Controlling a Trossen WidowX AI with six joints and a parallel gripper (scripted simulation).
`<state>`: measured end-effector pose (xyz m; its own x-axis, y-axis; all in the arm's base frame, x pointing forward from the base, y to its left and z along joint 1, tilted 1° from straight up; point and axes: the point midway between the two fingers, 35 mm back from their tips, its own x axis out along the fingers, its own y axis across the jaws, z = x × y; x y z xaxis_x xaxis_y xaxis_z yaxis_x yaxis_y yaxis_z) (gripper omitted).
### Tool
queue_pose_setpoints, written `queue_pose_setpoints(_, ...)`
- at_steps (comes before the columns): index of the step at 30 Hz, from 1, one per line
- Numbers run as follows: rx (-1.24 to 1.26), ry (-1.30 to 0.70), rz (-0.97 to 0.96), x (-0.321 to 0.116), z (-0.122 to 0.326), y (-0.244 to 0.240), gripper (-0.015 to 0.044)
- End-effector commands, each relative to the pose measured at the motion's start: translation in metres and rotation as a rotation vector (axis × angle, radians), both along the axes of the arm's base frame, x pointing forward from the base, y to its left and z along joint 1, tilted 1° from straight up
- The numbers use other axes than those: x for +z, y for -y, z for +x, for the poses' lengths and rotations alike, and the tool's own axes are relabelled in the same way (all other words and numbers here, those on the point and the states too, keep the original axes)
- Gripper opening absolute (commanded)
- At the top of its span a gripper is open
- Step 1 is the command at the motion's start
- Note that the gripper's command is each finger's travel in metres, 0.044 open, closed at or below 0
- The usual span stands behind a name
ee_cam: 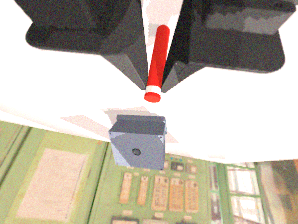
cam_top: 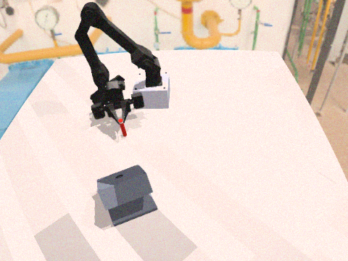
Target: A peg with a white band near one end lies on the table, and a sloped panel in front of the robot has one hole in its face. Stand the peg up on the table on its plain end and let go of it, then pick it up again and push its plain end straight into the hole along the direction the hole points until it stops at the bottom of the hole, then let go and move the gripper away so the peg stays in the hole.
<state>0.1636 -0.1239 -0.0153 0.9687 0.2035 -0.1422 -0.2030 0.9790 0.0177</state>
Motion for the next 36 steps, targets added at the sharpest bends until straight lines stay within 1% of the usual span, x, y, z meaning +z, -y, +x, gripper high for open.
queue_pose_setpoints(1,0.0,-0.001,0.0,-0.0019,-0.0013,0.0,0.0051)
queue_pose_setpoints(8,-0.002,0.005,-0.001,-0.0002,-0.0015,-0.001,0.0056)
queue_pose_setpoints(11,-0.002,0.006,-0.002,-0.0002,-0.0016,-0.0011,0.013)
queue_pose_setpoints(36,-0.002,0.006,-0.002,-0.0002,-0.0016,-0.0011,0.013)
